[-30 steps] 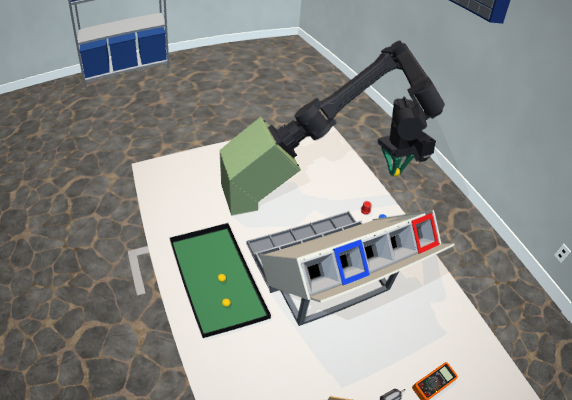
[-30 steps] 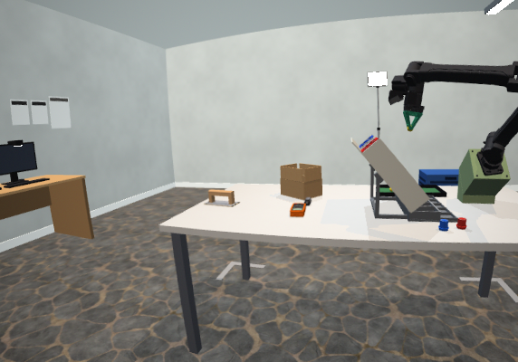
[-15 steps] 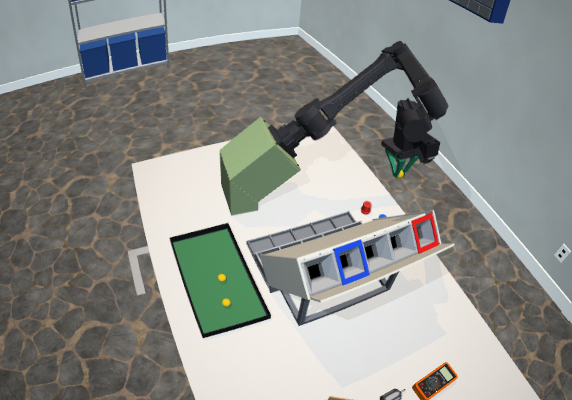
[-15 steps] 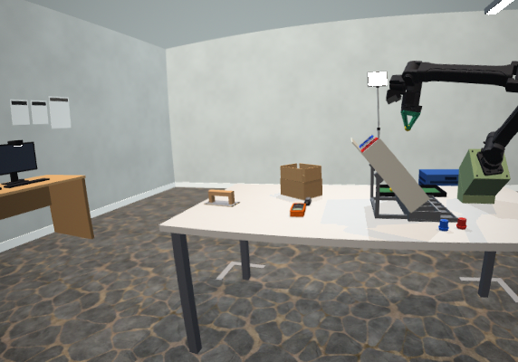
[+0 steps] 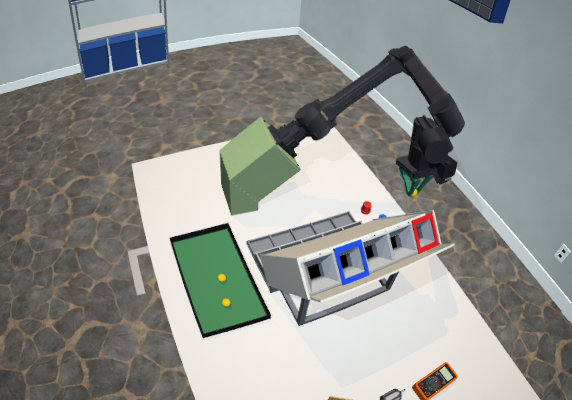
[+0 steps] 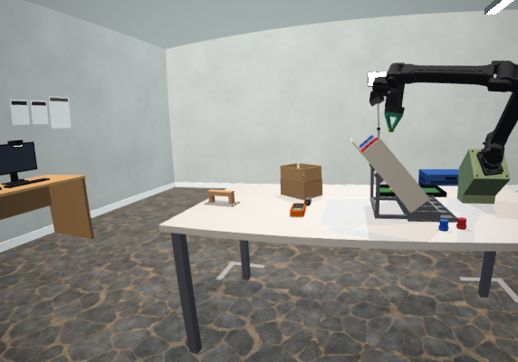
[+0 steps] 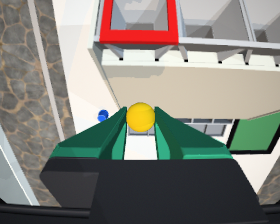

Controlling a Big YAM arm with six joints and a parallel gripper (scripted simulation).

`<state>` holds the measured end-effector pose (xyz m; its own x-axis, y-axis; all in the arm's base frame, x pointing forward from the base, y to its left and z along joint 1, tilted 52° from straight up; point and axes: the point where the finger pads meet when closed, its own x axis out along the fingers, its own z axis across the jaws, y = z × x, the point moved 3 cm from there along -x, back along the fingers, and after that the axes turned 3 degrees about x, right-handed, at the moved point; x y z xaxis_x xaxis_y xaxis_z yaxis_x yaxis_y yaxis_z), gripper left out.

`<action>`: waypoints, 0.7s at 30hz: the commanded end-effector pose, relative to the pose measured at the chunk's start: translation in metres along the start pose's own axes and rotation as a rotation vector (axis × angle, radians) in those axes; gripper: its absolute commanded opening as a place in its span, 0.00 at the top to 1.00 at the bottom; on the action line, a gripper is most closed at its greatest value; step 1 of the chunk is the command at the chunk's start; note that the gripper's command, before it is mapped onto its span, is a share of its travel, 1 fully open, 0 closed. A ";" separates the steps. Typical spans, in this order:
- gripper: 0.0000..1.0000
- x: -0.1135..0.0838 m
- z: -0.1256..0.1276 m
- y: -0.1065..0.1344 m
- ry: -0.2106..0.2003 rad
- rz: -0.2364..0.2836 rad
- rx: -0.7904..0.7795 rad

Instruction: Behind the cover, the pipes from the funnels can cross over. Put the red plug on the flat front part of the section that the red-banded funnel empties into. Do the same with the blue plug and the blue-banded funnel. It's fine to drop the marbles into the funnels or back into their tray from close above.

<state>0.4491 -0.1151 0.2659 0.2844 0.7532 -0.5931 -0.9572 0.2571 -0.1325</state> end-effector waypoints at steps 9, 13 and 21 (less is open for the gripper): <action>1.00 0.007 0.011 -0.071 0.005 -0.009 -0.004; 1.00 0.011 0.013 -0.085 0.003 -0.003 0.004; 1.00 0.013 0.013 -0.098 0.002 -0.001 0.006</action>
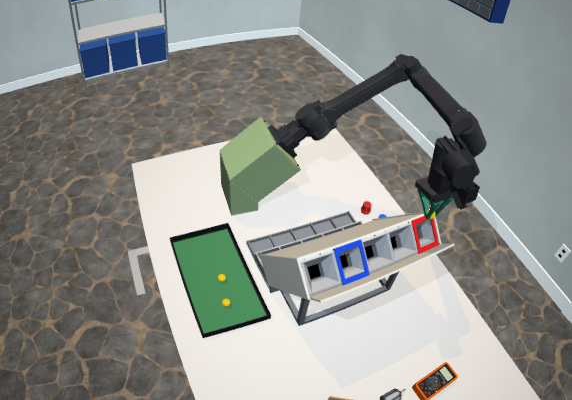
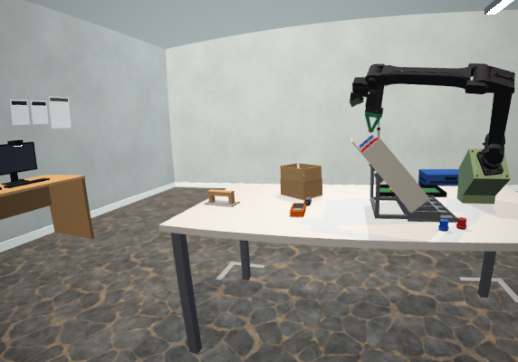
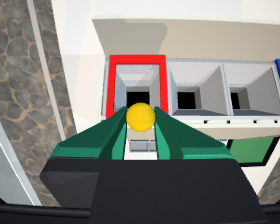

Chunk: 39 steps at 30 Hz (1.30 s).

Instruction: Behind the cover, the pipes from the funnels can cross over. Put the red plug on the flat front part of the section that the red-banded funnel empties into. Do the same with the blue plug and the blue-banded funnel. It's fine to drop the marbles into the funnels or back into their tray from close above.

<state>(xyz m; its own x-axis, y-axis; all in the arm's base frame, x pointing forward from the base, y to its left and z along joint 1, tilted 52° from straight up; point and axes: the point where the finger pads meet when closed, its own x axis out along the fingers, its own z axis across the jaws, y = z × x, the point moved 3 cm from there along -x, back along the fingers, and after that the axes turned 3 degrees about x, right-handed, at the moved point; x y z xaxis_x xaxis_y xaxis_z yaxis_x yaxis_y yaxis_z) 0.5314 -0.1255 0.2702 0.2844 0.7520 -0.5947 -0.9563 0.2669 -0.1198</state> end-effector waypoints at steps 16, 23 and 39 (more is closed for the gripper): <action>1.00 -0.002 0.009 -0.020 0.002 -0.010 -0.015; 1.00 -0.002 0.009 -0.020 0.002 -0.010 -0.015; 1.00 0.000 0.011 -0.021 0.002 -0.011 -0.019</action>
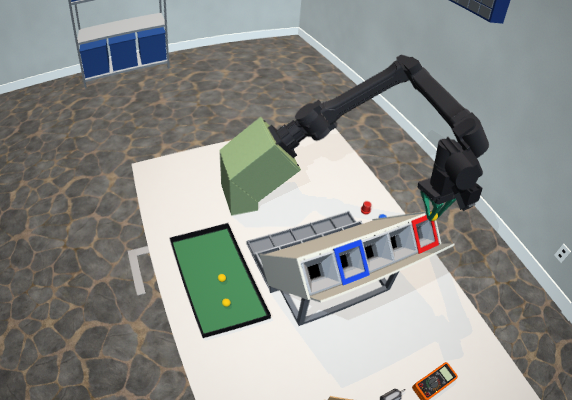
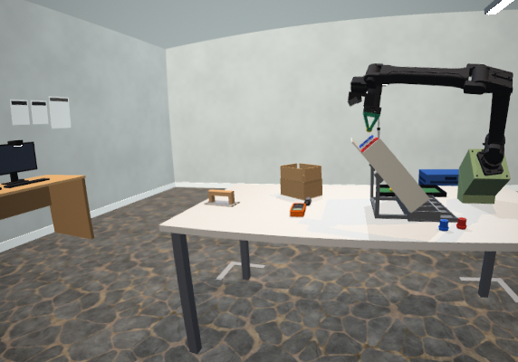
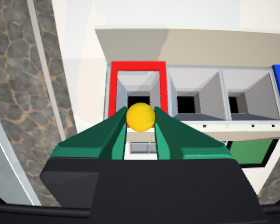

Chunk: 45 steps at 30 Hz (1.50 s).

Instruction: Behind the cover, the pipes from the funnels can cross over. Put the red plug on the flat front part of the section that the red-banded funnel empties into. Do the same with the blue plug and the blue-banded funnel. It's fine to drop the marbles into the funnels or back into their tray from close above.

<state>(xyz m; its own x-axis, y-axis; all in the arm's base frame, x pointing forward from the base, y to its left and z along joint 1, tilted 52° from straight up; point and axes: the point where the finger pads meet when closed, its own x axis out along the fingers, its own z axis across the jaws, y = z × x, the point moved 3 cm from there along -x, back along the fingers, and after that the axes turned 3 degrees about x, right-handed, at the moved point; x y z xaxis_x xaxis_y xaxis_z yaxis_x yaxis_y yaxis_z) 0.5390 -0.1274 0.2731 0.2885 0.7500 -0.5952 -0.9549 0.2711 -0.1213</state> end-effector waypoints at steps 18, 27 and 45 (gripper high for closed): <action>1.00 0.031 0.014 0.005 -0.001 -0.004 -0.021; 1.00 0.022 0.005 0.005 0.002 -0.021 0.002; 1.00 0.022 0.005 0.005 0.002 -0.021 0.001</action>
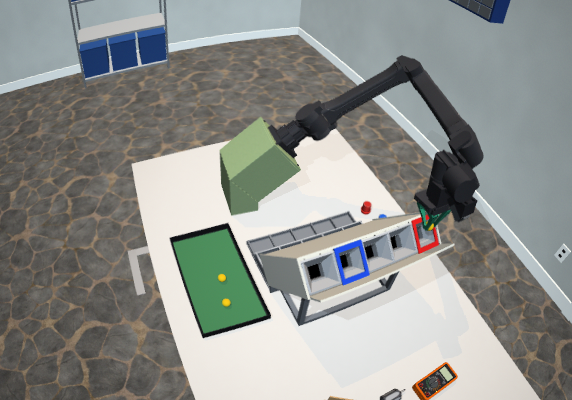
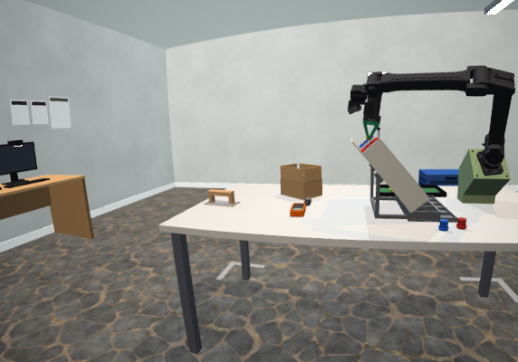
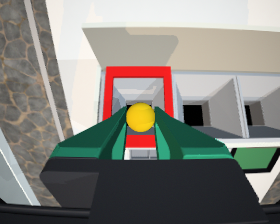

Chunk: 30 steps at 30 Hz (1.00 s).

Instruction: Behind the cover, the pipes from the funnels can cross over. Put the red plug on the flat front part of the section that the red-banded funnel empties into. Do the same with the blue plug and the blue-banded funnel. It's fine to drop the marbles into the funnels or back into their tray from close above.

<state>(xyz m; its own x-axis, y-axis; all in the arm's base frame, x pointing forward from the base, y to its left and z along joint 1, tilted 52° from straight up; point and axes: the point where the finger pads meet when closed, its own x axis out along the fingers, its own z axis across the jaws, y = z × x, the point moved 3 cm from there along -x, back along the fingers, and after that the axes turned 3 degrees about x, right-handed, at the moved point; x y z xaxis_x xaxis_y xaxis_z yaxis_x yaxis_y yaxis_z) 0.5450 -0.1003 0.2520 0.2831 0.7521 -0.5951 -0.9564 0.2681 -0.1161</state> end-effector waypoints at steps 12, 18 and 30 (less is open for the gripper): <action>1.00 -0.014 0.005 0.002 0.003 -0.026 0.001; 1.00 -0.021 0.003 0.005 0.003 -0.030 0.004; 1.00 -0.022 0.003 0.005 0.004 -0.032 0.000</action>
<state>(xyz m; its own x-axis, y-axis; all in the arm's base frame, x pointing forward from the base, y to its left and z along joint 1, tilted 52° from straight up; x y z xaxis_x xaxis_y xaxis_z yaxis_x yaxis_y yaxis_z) 0.5423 -0.0992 0.2551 0.2822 0.7525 -0.5951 -0.9565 0.2682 -0.1145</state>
